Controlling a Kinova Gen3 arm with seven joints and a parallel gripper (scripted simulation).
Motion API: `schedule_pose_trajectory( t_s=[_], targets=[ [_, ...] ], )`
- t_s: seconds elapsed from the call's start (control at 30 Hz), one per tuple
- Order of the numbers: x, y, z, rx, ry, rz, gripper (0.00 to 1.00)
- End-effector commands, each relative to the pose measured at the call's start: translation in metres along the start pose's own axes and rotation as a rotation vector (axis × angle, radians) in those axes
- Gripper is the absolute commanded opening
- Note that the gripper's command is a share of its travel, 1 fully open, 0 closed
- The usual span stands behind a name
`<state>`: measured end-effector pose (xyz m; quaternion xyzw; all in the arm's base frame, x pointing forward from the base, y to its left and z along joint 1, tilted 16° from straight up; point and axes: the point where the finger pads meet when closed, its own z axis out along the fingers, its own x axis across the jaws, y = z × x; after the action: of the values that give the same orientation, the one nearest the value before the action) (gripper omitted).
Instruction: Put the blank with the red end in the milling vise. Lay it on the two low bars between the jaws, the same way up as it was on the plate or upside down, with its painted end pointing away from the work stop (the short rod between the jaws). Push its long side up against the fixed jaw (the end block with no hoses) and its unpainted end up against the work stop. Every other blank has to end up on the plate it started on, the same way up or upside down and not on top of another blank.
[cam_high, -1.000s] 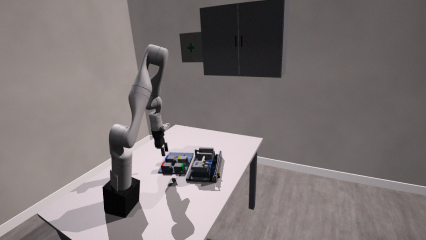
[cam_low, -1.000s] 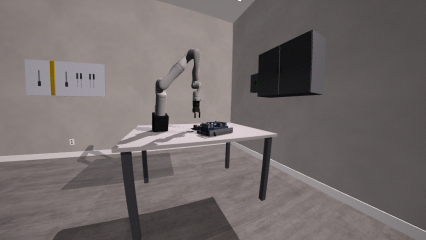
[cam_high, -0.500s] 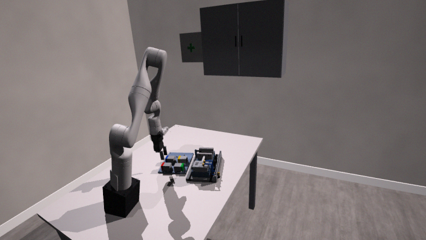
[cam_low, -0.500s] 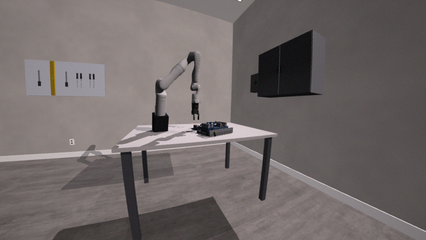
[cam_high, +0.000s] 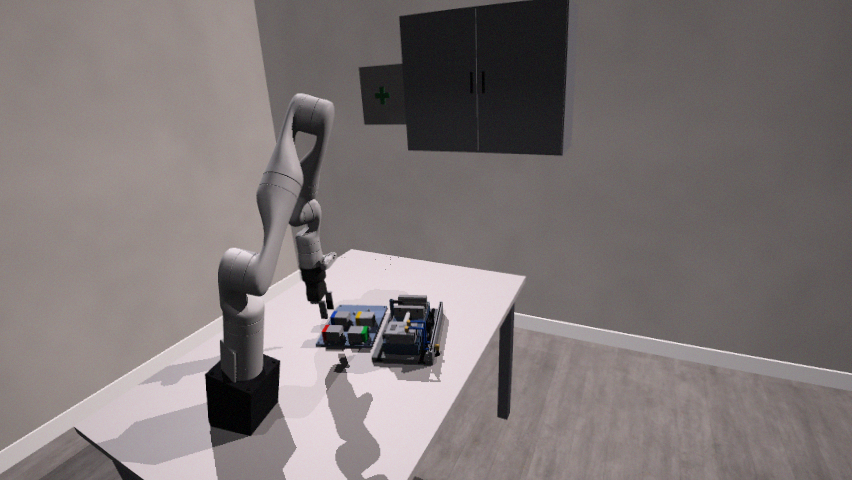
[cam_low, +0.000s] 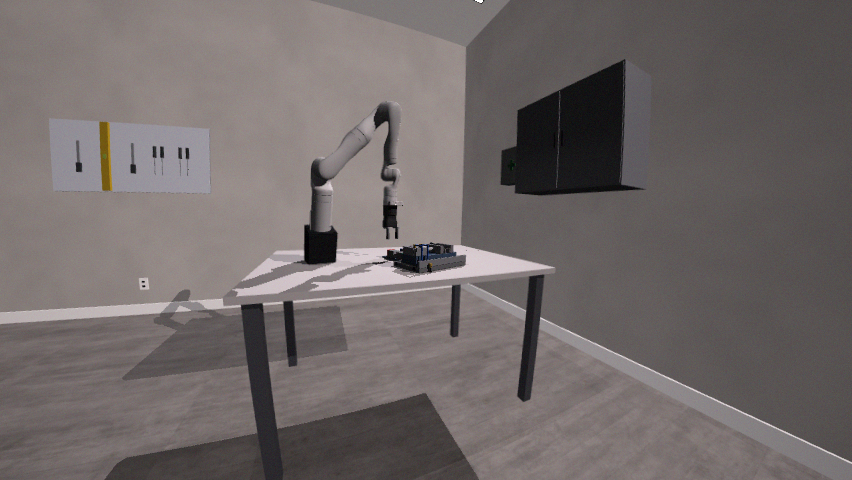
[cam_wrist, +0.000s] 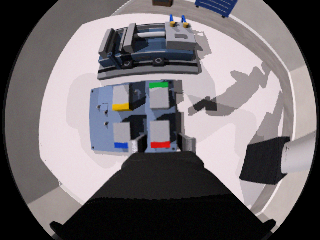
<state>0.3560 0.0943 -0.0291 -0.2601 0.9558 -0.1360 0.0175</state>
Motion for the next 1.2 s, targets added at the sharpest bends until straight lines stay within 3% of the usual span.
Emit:
schedule_pose_trajectory(
  t_s=[0.0,1.17],
  targets=[
    [-0.0011,-0.0001,-0.0013,0.0,-0.003,0.001,1.0],
    [-0.0048,-0.0037,-0.0095,0.0,-0.003,0.001,1.0]
  ],
)
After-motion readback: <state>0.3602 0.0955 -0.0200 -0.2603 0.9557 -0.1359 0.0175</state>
